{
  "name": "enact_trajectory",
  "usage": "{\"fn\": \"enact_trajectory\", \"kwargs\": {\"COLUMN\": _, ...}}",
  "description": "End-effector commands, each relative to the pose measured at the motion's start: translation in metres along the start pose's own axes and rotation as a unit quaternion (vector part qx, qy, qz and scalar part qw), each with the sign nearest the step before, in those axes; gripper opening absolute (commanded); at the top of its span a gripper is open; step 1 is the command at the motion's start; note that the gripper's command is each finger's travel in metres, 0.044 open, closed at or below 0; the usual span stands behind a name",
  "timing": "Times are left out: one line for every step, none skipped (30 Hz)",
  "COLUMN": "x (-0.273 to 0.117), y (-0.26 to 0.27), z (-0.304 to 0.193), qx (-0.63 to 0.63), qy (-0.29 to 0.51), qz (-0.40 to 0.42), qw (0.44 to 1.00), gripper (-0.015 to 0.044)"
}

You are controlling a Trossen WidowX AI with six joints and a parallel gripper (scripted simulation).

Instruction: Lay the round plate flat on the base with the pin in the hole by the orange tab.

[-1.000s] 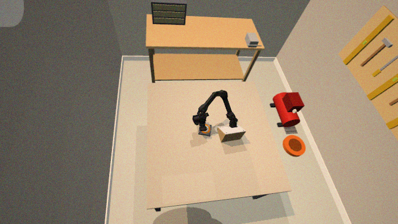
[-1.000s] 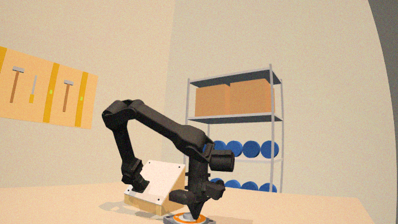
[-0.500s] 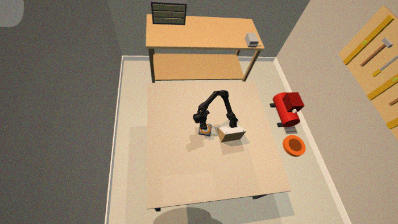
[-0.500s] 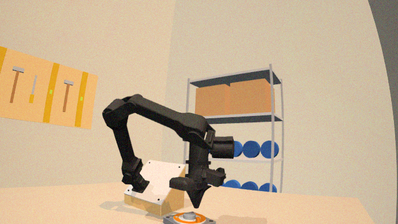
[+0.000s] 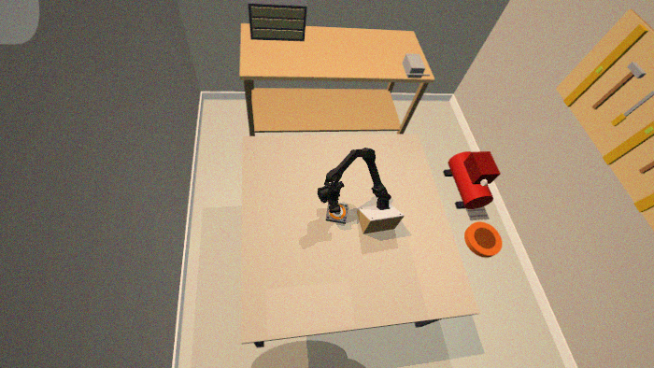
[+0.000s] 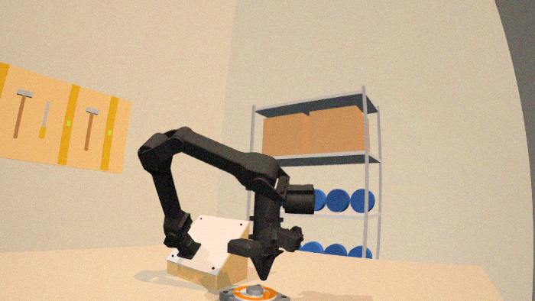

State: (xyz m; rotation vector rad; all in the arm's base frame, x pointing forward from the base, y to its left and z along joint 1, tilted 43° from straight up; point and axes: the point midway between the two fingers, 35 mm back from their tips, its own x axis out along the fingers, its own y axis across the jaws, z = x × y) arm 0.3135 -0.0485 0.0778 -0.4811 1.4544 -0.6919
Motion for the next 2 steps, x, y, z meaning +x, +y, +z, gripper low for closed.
{"fn": "enact_trajectory", "kwargs": {"x": -0.0003, "y": 0.0003, "z": 0.0003, "qx": -0.002, "qy": -0.001, "qz": 0.0, "qw": 1.0, "gripper": 0.0}}
{"fn": "enact_trajectory", "kwargs": {"x": -0.0003, "y": 0.0003, "z": 0.0003, "qx": -0.002, "qy": -0.001, "qz": 0.0, "qw": 1.0, "gripper": 0.0}}
